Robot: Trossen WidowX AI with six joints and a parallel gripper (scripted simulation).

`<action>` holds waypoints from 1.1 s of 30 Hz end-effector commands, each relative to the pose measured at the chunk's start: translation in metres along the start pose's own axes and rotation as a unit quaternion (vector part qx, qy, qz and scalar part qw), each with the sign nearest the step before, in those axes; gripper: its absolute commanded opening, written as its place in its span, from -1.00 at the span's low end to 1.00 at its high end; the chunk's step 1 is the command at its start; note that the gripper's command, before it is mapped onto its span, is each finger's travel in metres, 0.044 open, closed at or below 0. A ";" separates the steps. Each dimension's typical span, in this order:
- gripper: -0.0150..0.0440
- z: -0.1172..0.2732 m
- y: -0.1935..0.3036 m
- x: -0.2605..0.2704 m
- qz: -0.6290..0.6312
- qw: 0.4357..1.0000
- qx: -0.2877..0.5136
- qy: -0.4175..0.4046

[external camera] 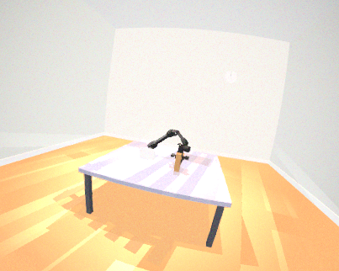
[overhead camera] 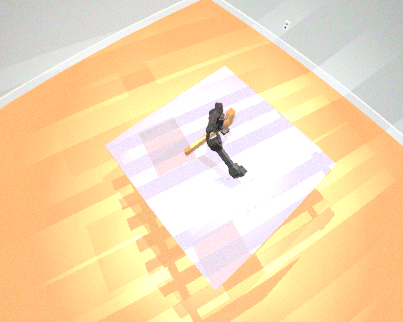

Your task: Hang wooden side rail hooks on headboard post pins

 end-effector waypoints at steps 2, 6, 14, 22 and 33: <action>-0.14 0.000 0.000 0.000 0.000 1.000 0.000 0.000; 0.22 0.000 0.000 0.000 0.000 1.000 0.000 0.000; 0.93 0.020 0.000 -0.001 0.000 1.000 0.002 0.000; 1.00 0.040 0.000 0.000 0.000 1.000 0.003 0.000; 1.00 0.040 -0.030 -0.001 0.000 1.000 0.002 0.000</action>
Point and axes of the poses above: the point midway between the two fingers, 35 mm back from their tips, its own z axis back along the fingers, its own x axis across the jaws, y = z × x, the point moved 3 cm from there along z, back along the fingers, and after that the axes turned 3 degrees about z, right-handed, at the moved point
